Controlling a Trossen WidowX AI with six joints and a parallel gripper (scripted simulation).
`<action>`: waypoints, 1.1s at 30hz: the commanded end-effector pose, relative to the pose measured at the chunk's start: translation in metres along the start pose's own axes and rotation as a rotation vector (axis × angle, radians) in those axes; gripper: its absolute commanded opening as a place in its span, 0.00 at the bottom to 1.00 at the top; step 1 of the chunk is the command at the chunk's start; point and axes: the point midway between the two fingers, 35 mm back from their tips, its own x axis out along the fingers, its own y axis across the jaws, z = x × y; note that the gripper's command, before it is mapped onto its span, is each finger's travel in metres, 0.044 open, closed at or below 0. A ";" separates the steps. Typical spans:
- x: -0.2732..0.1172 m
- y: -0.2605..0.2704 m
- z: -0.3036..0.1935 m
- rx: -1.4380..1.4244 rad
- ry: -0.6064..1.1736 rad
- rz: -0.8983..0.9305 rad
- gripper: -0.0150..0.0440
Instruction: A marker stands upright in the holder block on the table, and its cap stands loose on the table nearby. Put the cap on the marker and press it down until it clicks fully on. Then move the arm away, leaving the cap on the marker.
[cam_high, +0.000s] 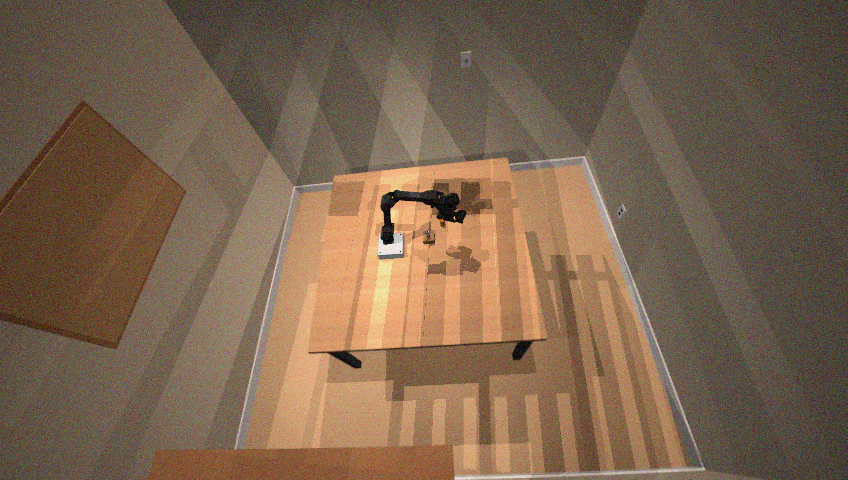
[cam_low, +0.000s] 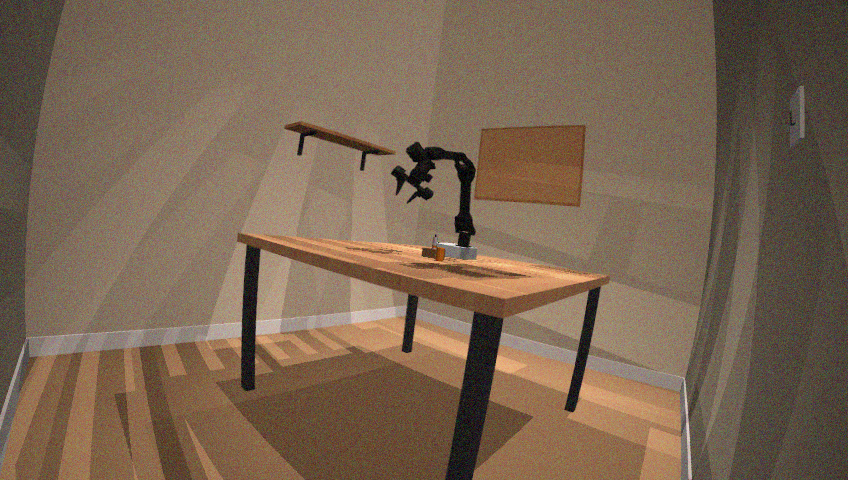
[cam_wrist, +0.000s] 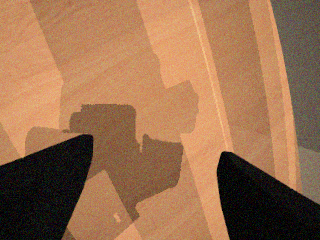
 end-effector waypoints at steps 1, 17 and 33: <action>0.019 0.052 0.028 -0.032 0.014 0.169 0.69; 0.046 0.188 0.067 -0.141 0.147 0.523 0.69; 0.075 0.204 0.057 -0.141 0.147 0.523 0.69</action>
